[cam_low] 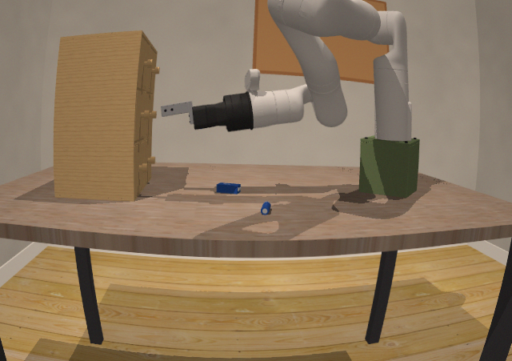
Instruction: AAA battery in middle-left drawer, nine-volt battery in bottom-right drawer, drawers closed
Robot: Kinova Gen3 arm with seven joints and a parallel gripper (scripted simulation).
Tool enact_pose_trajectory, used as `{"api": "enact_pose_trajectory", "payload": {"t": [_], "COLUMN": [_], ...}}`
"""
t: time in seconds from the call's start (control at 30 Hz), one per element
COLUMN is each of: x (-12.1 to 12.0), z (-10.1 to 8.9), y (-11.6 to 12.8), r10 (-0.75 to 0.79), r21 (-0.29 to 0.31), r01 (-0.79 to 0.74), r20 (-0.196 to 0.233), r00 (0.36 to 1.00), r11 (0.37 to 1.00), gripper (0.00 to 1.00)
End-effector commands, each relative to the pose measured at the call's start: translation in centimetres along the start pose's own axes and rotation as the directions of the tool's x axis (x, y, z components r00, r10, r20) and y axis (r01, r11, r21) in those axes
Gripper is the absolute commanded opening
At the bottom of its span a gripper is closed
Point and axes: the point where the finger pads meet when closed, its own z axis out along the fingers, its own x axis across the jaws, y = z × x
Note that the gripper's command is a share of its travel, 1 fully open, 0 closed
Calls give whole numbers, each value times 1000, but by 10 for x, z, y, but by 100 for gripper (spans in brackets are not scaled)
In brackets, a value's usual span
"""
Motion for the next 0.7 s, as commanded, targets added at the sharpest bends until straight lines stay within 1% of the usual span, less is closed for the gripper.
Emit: {"api": "enact_pose_trajectory", "payload": {"t": [0.0,0.1,0.67], "x": [1,1,0], "z": [-14,-21,-23], "y": [8,10,10], "r10": [-14,-14,-14], "r21": [-17,-17,-17], "r01": [14,14,14], "r20": [0,0,0], "r00": [1000,1000,1000], "r11": [1000,1000,1000], "gripper": [0,0,0]}}
